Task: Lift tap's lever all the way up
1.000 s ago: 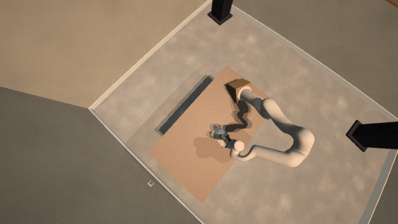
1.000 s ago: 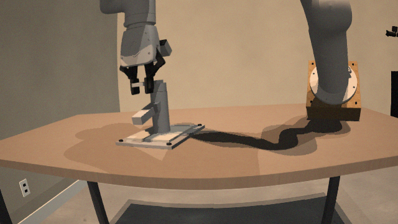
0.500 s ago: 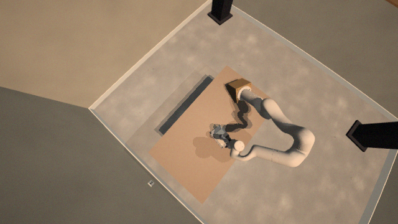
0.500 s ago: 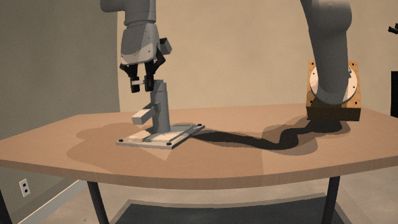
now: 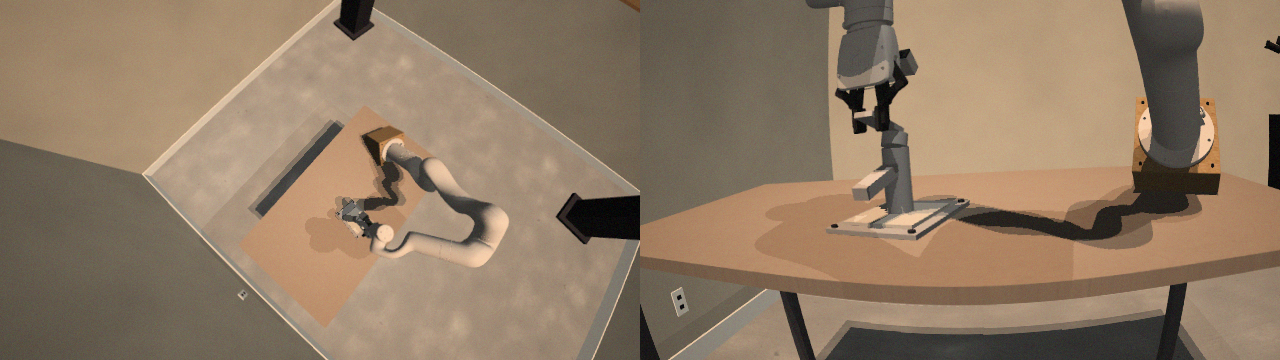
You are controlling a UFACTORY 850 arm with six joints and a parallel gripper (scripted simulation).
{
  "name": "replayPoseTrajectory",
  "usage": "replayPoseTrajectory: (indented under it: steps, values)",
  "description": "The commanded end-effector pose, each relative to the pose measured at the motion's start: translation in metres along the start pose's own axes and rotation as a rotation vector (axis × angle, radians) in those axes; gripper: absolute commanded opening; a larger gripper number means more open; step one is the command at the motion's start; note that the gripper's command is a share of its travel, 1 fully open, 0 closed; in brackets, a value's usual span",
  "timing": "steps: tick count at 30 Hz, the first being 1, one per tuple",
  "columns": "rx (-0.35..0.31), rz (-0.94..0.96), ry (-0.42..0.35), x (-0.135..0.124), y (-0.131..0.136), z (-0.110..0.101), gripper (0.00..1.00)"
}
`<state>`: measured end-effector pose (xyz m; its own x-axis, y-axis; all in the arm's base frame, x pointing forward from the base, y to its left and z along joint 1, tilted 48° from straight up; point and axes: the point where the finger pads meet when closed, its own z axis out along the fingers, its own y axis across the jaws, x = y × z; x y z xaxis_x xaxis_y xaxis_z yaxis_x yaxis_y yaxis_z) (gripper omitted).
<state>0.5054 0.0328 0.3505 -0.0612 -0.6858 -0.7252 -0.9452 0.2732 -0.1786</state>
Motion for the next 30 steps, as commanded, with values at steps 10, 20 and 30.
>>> replayPoseTrajectory:
  steps: [10, 20, 30]
  values:
    - [0.002, -0.001, 0.001, 0.0019, -0.0006, -0.0041, 0.0]
    - [0.002, -0.001, 0.001, 0.0034, -0.0006, -0.0062, 0.0]
    - [0.002, -0.001, 0.001, 0.0034, -0.0006, -0.0062, 0.74]
